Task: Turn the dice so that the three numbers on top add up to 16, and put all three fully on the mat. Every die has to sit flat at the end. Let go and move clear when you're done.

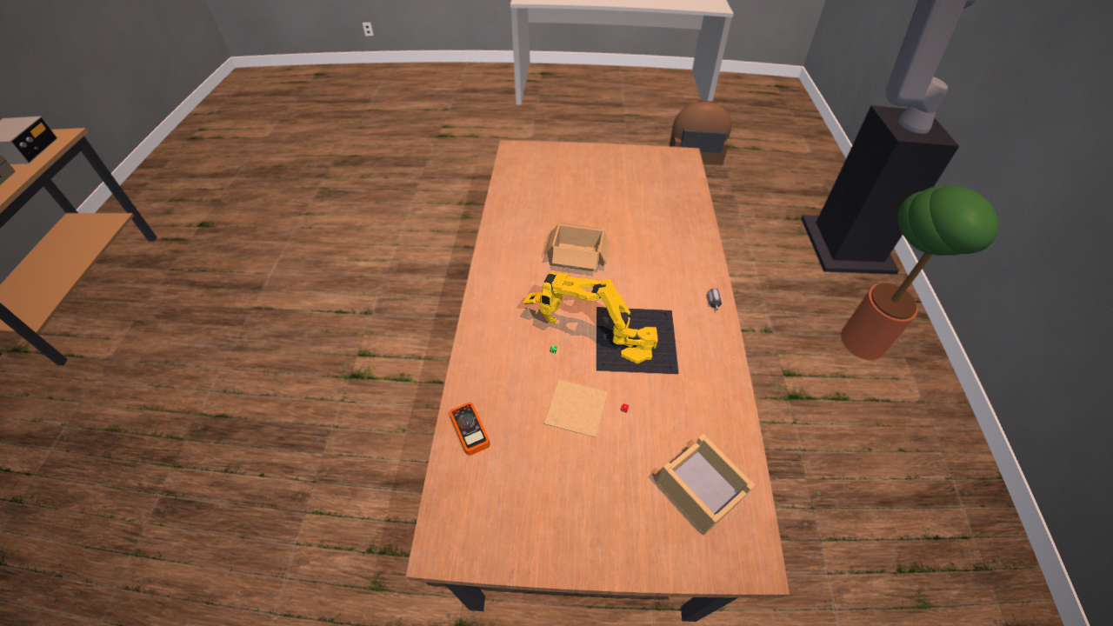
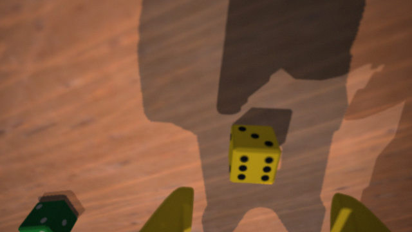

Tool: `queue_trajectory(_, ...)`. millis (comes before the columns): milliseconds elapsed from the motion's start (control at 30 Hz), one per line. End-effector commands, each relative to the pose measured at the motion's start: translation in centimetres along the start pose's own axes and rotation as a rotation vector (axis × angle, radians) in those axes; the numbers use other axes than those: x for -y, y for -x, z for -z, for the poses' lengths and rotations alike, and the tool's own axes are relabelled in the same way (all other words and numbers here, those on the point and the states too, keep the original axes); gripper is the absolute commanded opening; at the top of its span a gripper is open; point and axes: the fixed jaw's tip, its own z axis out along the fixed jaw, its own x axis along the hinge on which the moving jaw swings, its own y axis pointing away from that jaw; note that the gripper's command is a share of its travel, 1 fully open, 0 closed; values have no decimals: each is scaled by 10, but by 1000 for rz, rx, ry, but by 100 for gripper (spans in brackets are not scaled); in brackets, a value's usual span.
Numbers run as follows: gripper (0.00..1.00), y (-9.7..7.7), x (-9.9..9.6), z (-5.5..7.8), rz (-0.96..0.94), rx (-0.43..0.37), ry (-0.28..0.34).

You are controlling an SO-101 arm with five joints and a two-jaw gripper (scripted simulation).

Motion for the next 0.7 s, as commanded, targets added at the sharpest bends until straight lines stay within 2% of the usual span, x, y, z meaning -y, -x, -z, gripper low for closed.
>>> queue_trajectory(0,25,-2,-2,-13,0,-21,-2)
queue_trajectory(400,25,-4,-1,-26,0,-21,-2)
queue_trajectory(667,25,-4,-1,-28,0,-21,-2)
